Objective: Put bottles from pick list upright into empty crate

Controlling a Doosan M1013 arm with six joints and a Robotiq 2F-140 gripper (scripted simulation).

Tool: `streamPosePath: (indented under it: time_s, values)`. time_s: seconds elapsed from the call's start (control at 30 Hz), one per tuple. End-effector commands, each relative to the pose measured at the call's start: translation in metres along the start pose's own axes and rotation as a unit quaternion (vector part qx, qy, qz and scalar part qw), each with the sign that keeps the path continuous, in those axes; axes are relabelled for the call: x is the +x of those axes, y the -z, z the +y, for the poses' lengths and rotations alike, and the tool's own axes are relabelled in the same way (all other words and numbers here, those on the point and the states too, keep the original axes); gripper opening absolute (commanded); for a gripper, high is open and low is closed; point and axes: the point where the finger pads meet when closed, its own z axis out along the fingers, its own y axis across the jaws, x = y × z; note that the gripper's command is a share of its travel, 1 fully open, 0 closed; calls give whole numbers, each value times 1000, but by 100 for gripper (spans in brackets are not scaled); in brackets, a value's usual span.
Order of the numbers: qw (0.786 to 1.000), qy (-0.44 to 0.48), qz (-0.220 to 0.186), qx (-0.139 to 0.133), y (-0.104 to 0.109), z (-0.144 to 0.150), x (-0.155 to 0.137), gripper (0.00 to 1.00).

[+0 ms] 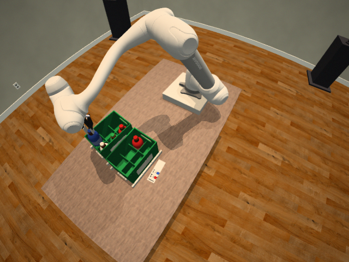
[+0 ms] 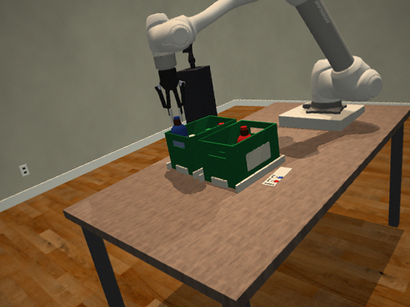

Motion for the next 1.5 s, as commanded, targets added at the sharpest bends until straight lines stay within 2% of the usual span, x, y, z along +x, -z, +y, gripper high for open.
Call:
streamPosePath:
  time_s: [0.0,1.47]
  values:
    - [1000,0,0,0,5,0,0,0]
    - [1000,0,0,0,69,0,0,0]
